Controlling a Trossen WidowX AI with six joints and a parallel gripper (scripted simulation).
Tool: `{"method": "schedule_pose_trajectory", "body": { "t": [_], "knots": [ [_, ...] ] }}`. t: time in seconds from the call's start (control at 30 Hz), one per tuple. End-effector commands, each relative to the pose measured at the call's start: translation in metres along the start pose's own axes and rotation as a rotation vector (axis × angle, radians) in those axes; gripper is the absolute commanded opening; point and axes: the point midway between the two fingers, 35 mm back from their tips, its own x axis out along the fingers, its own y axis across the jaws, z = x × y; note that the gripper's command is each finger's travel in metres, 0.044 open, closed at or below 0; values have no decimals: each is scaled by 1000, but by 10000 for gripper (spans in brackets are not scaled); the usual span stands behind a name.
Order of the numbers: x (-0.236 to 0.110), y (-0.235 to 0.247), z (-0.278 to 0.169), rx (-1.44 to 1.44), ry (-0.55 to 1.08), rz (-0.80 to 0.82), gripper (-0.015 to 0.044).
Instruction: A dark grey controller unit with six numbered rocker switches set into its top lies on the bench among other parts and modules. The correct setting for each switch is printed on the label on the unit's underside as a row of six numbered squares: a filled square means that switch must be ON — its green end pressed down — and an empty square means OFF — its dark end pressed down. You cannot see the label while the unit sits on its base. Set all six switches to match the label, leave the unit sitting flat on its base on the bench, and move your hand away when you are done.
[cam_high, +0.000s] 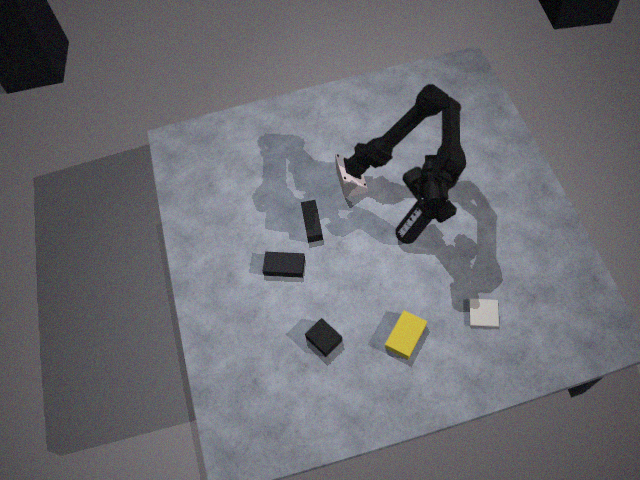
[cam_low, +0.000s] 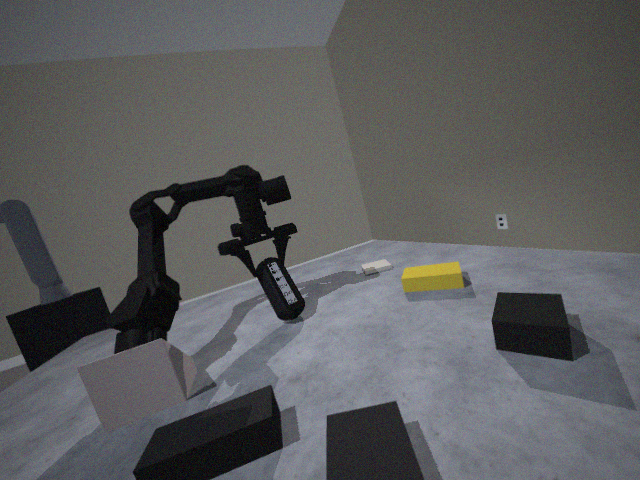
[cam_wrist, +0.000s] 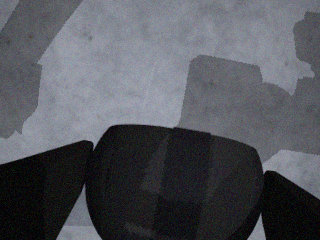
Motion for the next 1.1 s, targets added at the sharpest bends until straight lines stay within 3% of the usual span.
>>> {"method": "schedule_pose_trajectory", "body": {
  "t": [0.0,1.07],
  "knots": [
    [4,2,1,6,-1,7,338],
    [20,2,21,5,-2,6,338]
  ]
}}
